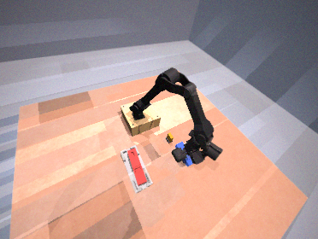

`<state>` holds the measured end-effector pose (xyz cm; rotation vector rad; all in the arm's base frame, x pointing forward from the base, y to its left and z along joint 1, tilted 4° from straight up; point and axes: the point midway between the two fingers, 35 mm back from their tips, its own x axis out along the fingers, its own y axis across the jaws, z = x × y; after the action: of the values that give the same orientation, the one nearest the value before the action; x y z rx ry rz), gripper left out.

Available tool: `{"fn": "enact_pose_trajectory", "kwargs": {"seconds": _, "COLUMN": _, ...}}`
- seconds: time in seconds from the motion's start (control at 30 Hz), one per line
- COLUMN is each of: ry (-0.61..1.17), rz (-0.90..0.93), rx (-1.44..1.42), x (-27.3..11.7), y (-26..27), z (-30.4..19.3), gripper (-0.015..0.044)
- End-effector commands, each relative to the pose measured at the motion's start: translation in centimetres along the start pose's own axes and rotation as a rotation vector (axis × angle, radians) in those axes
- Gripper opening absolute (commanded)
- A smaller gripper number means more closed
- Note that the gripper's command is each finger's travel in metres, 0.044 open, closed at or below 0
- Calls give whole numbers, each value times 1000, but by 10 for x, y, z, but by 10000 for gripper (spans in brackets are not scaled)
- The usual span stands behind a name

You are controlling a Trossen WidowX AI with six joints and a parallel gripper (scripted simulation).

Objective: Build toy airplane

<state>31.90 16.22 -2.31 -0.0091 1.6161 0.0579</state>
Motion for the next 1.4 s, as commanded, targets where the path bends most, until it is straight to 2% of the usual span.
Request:
{"fn": "enact_pose_trajectory", "kwargs": {"seconds": 0.0, "ry": -15, "rz": 12, "rx": 4, "x": -17, "y": 3, "z": 4, "gripper": 0}}
{"fn": "enact_pose_trajectory", "kwargs": {"seconds": 0.93, "ry": -22, "rz": 10, "rx": -7, "x": -106, "y": 0, "z": -1, "gripper": 0}}
{"fn": "enact_pose_trajectory", "kwargs": {"seconds": 1.37, "ry": -24, "rz": 6, "rx": -131, "x": -104, "y": -24, "z": 5, "gripper": 0}}
